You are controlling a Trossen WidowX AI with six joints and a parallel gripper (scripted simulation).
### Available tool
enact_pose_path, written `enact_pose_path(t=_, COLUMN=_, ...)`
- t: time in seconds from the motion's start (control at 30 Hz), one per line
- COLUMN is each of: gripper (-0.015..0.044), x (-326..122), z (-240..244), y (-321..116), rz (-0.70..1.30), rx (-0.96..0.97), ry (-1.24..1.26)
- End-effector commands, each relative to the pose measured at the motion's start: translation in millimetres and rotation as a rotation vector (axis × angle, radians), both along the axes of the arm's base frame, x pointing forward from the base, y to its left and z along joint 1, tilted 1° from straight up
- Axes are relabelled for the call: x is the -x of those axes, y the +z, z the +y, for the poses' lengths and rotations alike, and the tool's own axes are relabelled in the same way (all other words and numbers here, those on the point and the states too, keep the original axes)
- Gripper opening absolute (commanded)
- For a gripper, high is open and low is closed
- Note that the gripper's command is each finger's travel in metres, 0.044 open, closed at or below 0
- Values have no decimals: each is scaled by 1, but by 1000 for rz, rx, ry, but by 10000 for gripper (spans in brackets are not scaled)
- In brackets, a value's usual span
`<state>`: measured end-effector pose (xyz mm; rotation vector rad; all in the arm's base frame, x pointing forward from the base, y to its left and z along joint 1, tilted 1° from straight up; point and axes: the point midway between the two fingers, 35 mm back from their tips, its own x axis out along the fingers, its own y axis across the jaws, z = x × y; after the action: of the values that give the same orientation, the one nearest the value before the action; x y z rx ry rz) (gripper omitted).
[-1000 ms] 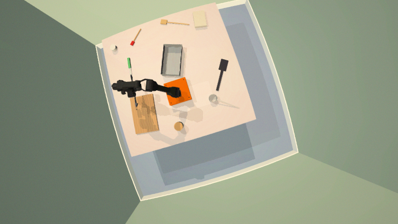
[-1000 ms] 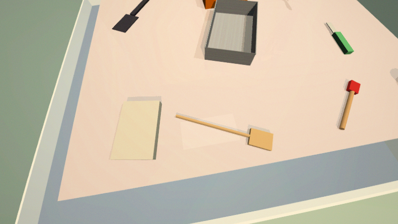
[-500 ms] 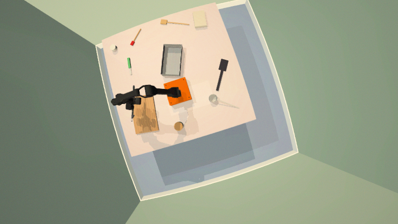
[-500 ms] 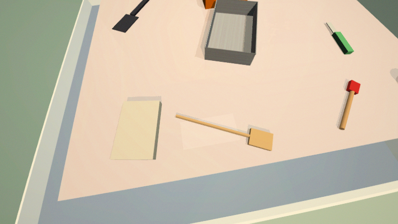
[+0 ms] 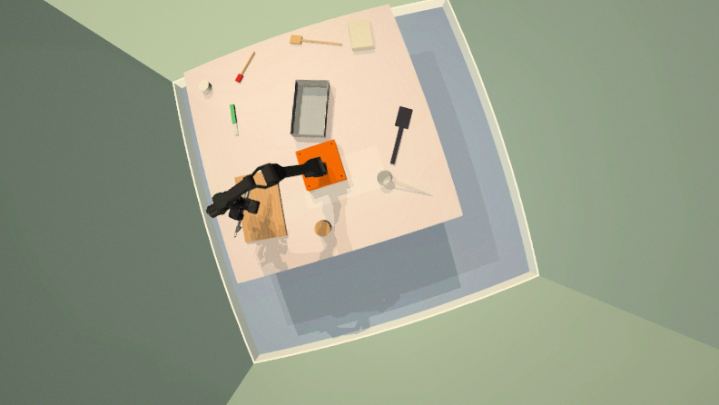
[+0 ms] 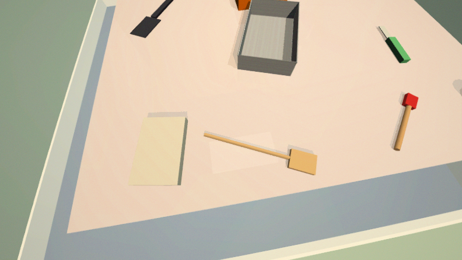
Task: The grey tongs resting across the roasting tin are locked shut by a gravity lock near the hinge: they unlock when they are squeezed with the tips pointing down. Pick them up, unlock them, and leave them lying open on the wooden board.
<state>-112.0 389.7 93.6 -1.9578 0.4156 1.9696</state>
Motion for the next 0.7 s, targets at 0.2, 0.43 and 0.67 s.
enact_pose_path(t=0.2, gripper=-150, x=24, z=-4, y=2, rz=5, rx=-7, ry=-57)
enact_pose_path(t=0.43, gripper=-150, x=24, z=-3, y=2, rz=28, rx=-16, ry=-66)
enact_pose_path(t=0.67, gripper=-150, x=25, z=5, y=1, rz=177, rx=-71, ry=-112)
